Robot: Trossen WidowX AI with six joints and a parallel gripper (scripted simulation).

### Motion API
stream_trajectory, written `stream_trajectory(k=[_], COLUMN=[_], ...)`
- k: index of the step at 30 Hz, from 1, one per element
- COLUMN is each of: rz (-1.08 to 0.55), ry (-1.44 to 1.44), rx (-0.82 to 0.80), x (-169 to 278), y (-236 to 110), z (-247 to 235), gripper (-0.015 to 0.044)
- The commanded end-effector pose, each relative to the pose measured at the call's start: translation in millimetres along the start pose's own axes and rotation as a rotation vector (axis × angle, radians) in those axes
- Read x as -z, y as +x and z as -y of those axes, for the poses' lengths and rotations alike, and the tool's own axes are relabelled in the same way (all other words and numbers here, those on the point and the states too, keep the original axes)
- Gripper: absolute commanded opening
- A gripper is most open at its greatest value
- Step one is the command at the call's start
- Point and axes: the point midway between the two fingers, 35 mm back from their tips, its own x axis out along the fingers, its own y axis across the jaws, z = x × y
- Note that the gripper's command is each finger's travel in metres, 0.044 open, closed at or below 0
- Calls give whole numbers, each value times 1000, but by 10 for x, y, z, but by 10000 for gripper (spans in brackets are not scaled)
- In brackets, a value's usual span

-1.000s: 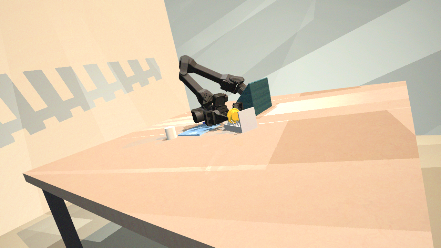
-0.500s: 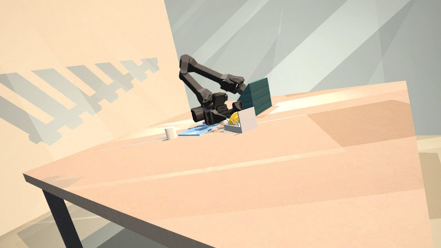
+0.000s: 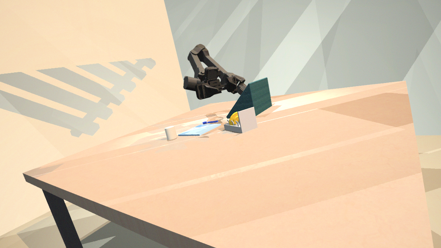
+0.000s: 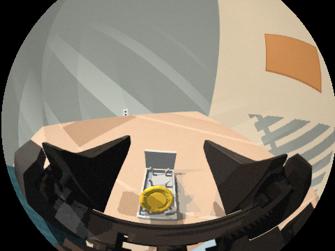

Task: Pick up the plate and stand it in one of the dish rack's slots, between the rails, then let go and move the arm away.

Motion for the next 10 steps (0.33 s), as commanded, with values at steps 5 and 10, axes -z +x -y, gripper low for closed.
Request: stream_trajectory(k=[5,10], rz=[-107,-212], ry=[147,266], rx=[-47,-78], x=[-37,-47], y=[41,61], z=[-48,-103], gripper=[400,400])
